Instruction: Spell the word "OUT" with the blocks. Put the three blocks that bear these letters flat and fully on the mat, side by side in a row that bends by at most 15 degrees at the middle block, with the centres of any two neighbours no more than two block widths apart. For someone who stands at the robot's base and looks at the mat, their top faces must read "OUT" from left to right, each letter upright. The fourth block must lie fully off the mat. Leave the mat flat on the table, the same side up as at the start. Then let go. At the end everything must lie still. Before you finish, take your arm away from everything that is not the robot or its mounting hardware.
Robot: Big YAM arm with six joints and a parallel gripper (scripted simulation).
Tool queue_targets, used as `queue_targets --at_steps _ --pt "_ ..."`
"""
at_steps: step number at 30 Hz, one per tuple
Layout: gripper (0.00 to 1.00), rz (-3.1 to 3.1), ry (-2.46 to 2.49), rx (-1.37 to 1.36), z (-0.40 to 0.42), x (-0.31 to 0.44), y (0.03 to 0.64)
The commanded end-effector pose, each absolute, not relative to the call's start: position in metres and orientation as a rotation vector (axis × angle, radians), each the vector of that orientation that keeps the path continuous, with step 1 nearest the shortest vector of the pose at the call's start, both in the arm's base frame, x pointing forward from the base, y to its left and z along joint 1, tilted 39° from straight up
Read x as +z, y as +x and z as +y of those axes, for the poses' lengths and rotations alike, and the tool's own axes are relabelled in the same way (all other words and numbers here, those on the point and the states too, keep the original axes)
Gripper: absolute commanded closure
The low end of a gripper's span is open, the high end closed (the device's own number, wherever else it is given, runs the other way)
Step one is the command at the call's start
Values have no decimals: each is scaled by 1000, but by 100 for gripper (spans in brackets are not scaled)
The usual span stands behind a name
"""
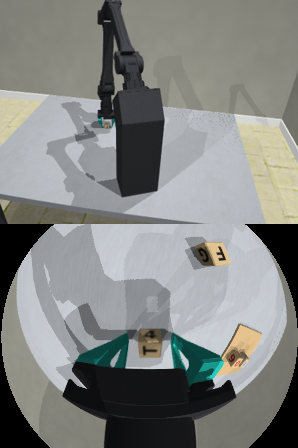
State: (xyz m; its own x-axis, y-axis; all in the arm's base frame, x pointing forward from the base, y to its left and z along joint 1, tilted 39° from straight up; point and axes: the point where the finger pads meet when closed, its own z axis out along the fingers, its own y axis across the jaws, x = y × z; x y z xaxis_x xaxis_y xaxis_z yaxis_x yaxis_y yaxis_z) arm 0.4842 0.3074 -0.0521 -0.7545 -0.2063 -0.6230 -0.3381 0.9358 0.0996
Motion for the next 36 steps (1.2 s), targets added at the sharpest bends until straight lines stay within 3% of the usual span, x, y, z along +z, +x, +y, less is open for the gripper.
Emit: queue_targets --at_steps 1,8,9,25,26,36 --pt "42 2424 -378 276 303 -46 493" --pt "42 2424 -378 276 303 -46 493" --pt "61 2424 -378 276 303 -46 493" --pt "61 2424 -377 276 303 -46 493" --pt "80 2424 -377 276 303 -46 493" --pt "80 2424 -377 276 303 -46 493"
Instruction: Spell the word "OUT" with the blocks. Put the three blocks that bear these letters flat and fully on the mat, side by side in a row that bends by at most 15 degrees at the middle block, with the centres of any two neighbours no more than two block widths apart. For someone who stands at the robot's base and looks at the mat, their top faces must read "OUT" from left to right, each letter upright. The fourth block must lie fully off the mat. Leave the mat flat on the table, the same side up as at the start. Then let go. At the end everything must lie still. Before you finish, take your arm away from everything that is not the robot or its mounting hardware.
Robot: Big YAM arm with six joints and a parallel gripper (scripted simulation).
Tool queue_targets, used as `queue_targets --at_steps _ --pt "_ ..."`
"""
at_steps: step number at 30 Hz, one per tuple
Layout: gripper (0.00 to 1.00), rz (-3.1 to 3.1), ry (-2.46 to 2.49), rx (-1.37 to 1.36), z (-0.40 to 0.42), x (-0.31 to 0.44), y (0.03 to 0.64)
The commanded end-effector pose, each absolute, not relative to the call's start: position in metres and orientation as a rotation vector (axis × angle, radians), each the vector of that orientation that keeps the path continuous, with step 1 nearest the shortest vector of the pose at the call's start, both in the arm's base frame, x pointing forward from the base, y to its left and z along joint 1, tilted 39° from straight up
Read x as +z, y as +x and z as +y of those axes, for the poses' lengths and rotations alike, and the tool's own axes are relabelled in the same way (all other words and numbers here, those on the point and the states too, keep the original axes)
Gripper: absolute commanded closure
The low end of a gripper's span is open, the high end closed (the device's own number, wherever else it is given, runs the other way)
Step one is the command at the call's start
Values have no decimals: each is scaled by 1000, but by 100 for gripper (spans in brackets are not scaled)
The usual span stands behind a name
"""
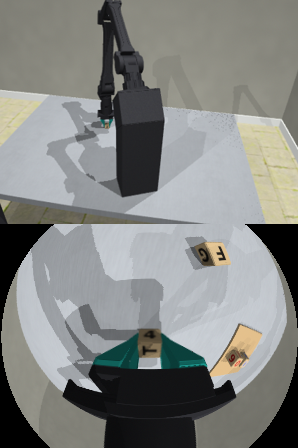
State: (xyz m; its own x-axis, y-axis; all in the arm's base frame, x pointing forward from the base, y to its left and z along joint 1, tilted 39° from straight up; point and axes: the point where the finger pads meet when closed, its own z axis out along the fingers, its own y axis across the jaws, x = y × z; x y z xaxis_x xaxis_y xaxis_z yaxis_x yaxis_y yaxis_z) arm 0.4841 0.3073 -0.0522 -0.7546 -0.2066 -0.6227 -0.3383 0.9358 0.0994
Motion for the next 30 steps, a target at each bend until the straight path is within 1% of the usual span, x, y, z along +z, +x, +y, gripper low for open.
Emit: queue_targets --at_steps 1,25,30 --pt "80 2424 -377 276 303 -46 493" --pt "80 2417 -375 280 303 -41 493" --pt "80 2433 -377 276 299 -27 477"
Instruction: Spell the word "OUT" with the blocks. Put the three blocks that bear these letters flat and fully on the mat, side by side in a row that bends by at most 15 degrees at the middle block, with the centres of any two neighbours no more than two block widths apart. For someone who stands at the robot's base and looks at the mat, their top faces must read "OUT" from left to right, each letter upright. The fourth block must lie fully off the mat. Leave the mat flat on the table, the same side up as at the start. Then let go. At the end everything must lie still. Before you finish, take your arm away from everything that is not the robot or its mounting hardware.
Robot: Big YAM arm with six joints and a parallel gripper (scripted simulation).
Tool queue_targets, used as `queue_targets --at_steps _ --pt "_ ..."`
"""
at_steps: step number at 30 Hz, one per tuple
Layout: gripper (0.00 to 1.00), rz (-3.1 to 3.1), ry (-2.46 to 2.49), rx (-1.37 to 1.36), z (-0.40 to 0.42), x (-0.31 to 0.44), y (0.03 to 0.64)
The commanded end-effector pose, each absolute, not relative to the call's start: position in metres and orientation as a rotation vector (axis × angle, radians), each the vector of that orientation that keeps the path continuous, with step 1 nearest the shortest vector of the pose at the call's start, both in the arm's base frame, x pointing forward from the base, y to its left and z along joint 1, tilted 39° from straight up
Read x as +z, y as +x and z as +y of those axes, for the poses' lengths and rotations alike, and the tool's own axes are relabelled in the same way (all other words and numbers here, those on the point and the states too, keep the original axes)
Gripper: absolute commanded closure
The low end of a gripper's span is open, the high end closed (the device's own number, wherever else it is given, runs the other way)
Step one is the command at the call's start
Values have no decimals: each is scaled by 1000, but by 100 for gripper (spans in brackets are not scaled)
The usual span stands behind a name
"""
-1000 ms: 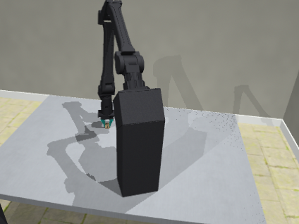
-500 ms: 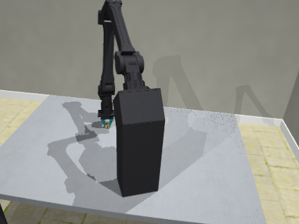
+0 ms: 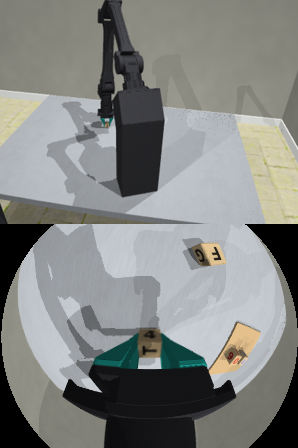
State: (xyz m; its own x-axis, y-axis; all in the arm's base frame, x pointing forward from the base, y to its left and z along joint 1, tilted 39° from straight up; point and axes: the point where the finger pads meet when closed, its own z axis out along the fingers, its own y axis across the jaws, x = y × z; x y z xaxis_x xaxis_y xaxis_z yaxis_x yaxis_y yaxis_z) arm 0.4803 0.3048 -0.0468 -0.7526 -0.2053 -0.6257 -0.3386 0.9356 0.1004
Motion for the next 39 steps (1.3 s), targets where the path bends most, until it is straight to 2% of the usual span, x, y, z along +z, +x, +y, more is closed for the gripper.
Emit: queue_targets --at_steps 1,14,29,36,39 --pt "80 2433 -377 276 299 -27 477" --pt "80 2430 -381 288 284 32 429" --pt "80 2438 -362 287 278 34 430" --pt "80 2493 -127 351 247 14 442" --pt "80 2523 182 446 211 3 453"
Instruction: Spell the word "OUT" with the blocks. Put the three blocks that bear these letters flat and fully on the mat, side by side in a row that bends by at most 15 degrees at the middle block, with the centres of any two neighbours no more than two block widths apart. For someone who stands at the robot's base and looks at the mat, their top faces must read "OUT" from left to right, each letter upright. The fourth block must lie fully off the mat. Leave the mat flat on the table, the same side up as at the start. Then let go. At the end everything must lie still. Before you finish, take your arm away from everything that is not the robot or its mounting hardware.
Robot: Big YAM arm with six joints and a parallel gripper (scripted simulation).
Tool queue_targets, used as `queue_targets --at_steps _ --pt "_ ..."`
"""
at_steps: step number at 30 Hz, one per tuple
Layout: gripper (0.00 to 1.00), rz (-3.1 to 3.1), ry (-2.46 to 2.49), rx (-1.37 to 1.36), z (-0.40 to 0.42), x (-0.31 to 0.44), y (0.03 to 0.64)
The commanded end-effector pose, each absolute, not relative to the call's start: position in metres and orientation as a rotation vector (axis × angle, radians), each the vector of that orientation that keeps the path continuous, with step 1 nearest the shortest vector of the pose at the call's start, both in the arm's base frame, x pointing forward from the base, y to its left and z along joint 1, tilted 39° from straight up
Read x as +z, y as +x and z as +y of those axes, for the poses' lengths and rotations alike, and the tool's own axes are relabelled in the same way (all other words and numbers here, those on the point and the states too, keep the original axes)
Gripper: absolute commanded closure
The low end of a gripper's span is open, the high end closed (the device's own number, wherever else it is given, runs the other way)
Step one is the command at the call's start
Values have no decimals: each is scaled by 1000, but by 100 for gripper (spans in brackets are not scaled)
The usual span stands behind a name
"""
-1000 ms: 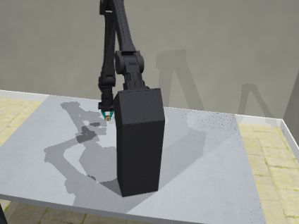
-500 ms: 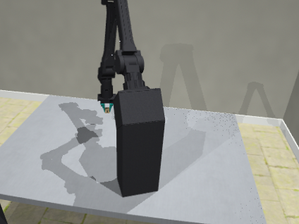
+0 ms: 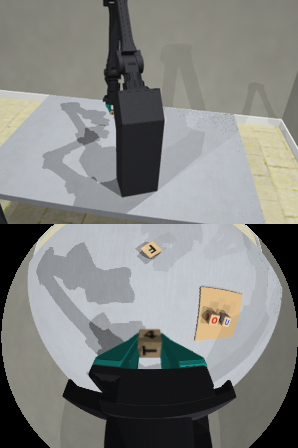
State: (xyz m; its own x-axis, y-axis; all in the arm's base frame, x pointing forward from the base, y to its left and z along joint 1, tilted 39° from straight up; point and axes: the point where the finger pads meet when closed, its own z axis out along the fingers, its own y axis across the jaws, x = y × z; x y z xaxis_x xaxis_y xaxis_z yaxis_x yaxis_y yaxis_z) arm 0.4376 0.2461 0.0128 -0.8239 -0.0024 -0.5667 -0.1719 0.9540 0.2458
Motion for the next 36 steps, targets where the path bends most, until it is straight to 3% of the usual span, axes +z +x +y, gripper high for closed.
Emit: queue_targets --at_steps 1,12,26,36 --pt "80 2527 240 469 196 -1 457" --pt "80 2415 1060 747 48 -37 461" --pt "80 2005 1897 933 35 -36 459" --pt "80 2006 1897 932 36 -39 463"
